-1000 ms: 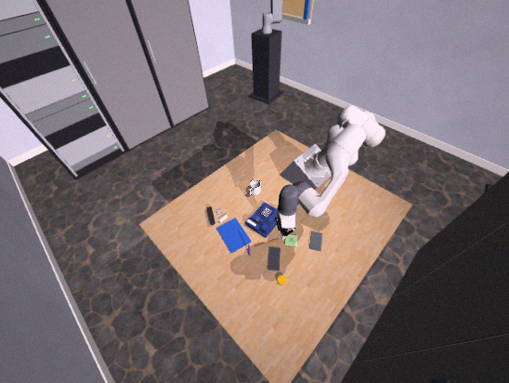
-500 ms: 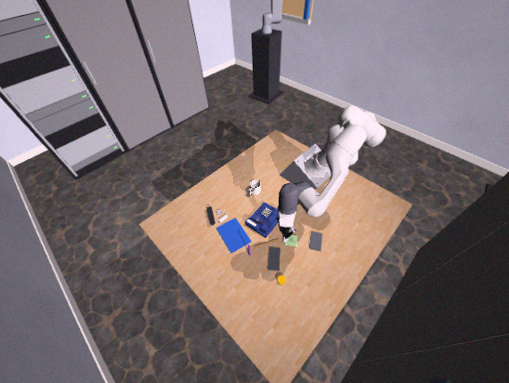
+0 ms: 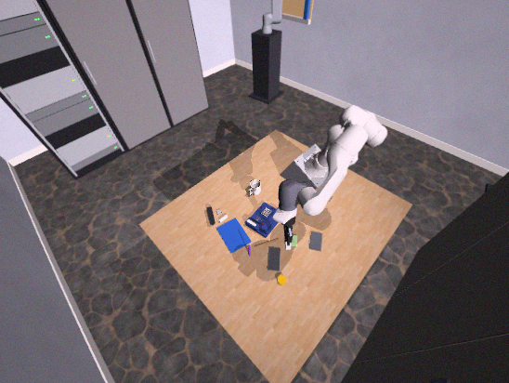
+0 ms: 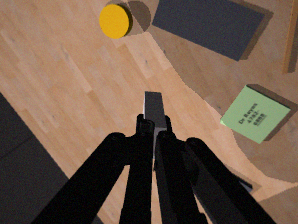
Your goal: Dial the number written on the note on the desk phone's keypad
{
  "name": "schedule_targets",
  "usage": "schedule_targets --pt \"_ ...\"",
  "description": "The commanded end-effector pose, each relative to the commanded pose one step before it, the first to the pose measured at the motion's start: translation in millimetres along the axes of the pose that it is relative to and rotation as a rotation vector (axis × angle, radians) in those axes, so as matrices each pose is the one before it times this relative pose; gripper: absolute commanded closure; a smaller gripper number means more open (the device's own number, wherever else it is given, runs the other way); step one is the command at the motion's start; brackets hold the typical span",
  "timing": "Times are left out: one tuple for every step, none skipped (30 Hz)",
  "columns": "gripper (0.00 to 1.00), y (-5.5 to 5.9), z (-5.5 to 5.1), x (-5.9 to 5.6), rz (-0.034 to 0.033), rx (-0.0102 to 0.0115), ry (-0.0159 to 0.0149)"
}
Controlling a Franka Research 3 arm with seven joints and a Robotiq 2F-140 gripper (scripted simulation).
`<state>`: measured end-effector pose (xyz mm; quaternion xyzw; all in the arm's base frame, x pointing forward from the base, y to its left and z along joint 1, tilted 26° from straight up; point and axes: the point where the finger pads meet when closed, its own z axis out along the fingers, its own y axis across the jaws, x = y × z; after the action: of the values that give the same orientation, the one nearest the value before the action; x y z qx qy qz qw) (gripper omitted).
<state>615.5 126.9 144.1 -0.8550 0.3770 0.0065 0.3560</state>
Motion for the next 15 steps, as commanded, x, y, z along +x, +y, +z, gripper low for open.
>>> schedule_targets --pt "1.00 -2.92 -2.36 6.21 0.27146 0.05913 0.02741" --pt "1.00 1.23 -1.07 2.05 0.03741 0.01345 -0.00152" --pt "1.00 2.02 -1.26 2.40 0.03812 0.01317 -0.00177" --pt "1.00 2.82 -1.45 2.74 0.03910 0.01299 -0.00180" --pt "1.00 3.60 -1.64 3.08 0.04024 0.01286 -0.00167" --pt "1.00 4.35 -1.83 3.42 0.04146 0.01273 -0.00145" --pt "1.00 5.07 -2.00 3.74 0.04271 0.01260 -0.00120" --pt "1.00 5.73 -2.17 4.04 0.04394 0.01246 -0.00096" --pt "1.00 6.32 -2.32 4.34 0.04512 0.01229 -0.00075" --pt "1.00 6.84 -2.45 4.61 0.04621 0.01212 -0.00050" --pt "1.00 7.27 -2.58 4.86 0.04719 0.01197 -0.00017" --pt "1.00 8.32 -2.99 6.40 0.04807 0.01175 0.00042" --pt "1.00 11.79 -4.87 14.15 0.04881 0.01116 0.00209" --pt "1.00 11.20 -5.04 14.93 0.04932 0.01058 0.00214" --pt "1.00 0.00 0.00 0.00 0.00000 0.00000 0.00000"
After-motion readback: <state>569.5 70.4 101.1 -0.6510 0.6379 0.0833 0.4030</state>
